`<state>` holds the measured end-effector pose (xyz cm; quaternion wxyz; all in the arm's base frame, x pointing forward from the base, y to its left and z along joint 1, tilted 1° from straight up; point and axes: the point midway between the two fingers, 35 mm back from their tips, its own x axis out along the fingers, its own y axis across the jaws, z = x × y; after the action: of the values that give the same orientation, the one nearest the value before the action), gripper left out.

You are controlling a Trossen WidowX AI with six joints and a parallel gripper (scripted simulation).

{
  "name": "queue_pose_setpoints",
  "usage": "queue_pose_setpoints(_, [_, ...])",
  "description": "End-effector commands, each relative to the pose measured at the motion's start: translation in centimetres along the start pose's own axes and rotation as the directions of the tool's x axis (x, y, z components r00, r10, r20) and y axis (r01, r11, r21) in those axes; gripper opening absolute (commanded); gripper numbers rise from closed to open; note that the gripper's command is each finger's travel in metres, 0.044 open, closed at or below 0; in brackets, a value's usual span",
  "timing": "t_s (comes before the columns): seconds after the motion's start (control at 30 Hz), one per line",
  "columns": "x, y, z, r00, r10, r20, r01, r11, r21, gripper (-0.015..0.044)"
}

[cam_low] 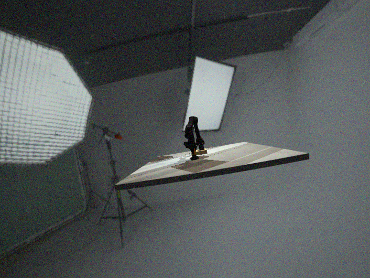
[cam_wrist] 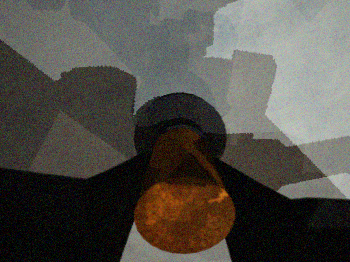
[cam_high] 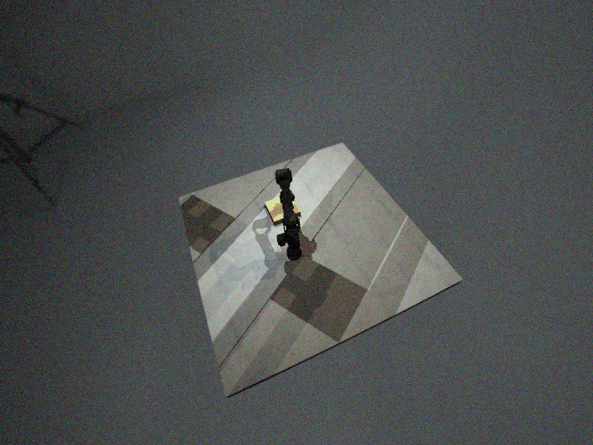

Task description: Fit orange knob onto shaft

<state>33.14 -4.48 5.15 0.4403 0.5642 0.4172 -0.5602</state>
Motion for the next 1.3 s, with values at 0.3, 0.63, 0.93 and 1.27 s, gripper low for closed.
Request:
queue_pose_setpoints(0.3, [0.04,-0.32,-0.04,1.000,-0.011,-0.003,0.011,0.996,0.090,0.0000])
queue_pose_setpoints(0.63, [0.06,-0.24,-0.01,1.000,-0.011,-0.003,0.011,0.999,0.035,0.0000])
queue_pose_setpoints(0.93, [0.09,-0.23,-0.08,1.000,-0.011,-0.003,0.011,0.999,-0.031,0.0000])
queue_pose_setpoints(1.27, [0.12,-0.28,-0.20,1.000,-0.011,-0.003,0.011,1.000,0.016,0.0000])
